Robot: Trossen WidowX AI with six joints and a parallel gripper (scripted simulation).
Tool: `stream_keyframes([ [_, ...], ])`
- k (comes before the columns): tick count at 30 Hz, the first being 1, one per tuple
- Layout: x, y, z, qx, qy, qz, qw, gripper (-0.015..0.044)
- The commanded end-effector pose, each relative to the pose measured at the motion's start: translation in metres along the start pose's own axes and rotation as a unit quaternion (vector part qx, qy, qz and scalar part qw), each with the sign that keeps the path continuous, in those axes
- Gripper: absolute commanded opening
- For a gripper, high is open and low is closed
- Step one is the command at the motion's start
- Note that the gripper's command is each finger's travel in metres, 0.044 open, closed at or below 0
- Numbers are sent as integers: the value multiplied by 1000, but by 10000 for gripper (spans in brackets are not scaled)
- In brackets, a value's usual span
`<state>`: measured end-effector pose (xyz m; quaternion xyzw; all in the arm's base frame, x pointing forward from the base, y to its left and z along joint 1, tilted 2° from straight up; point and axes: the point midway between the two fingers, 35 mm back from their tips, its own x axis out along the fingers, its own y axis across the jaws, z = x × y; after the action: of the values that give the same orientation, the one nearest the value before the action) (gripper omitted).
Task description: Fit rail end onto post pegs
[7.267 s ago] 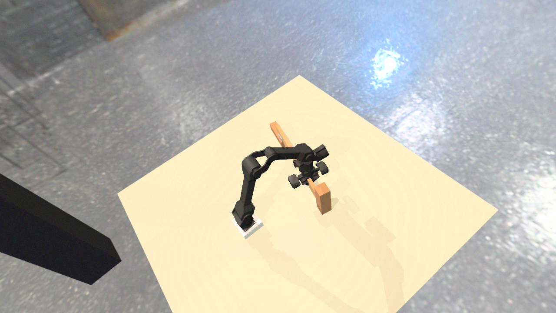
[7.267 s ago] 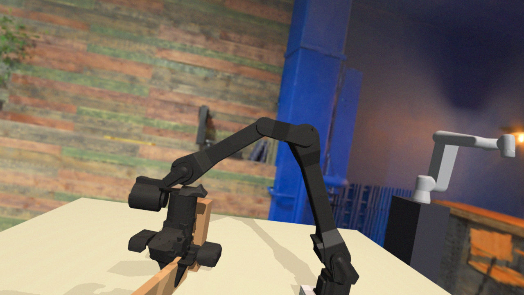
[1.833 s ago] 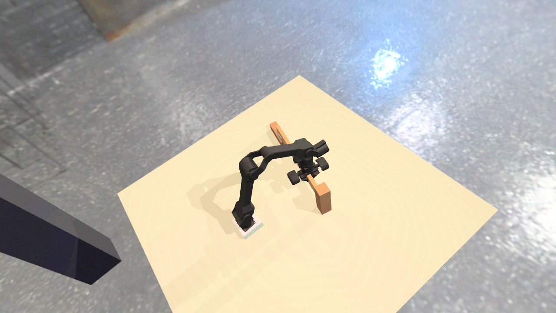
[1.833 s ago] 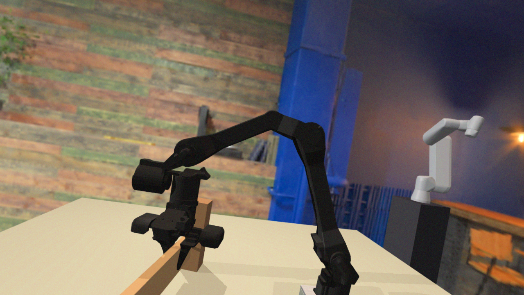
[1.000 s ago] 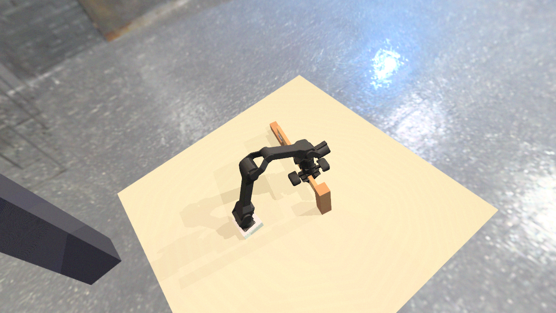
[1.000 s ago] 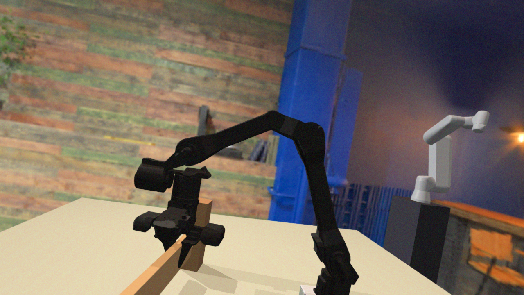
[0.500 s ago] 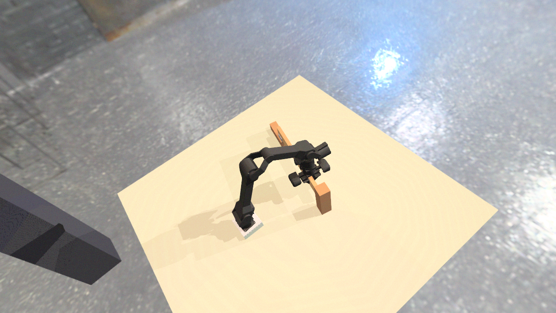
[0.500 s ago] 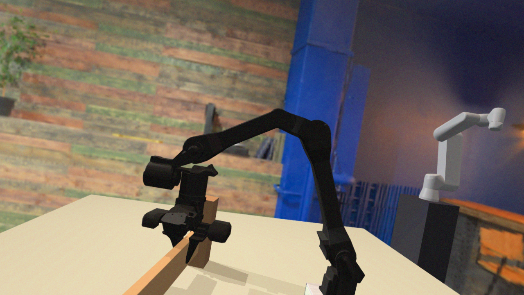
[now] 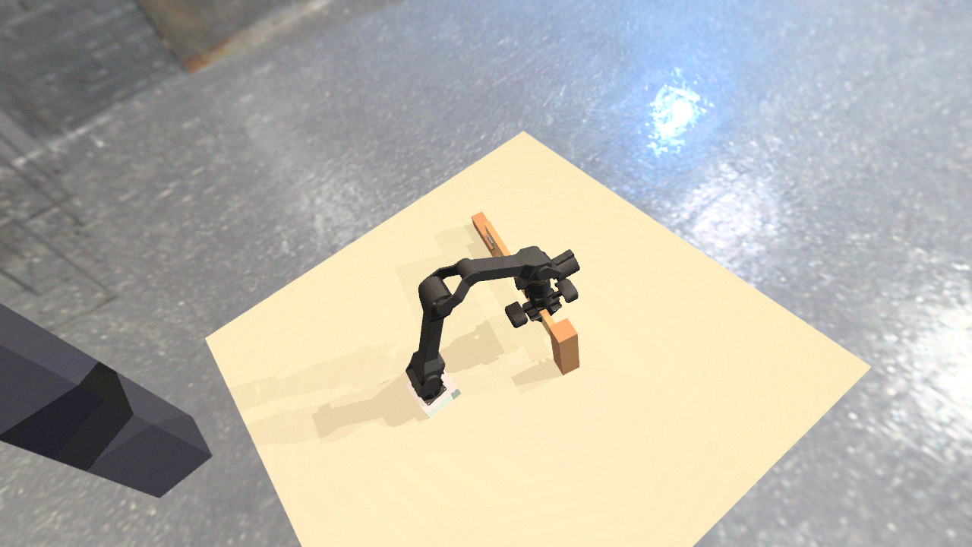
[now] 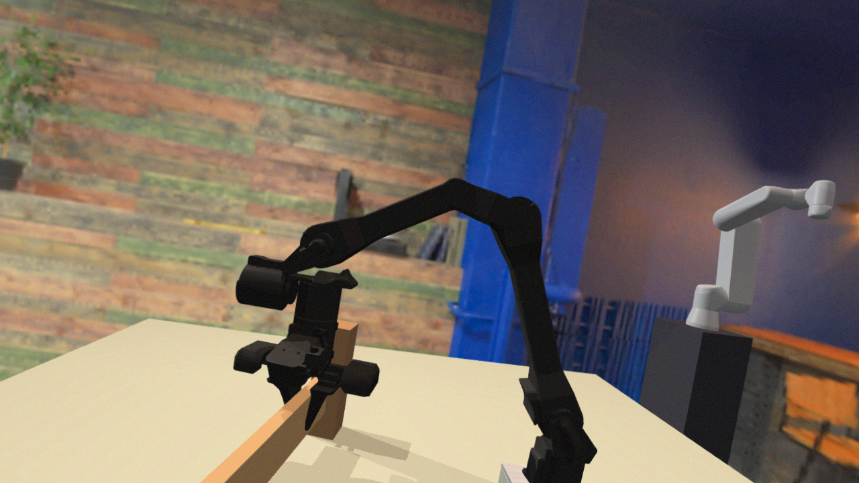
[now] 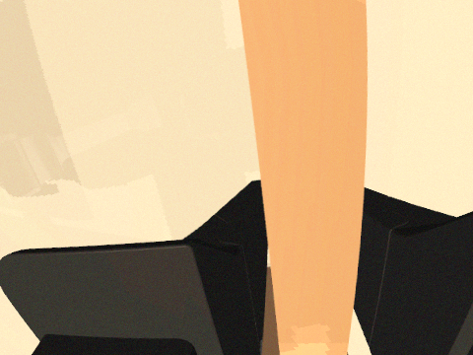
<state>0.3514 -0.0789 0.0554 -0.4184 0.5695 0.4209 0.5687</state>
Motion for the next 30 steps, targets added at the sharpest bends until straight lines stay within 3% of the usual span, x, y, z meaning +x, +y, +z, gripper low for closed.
stream_keyframes([
  [1, -1, 0, -3, -1, 1, -1, 1000, 0],
  [30, 0, 0, -8, -1, 1, -1, 1000, 0],
])
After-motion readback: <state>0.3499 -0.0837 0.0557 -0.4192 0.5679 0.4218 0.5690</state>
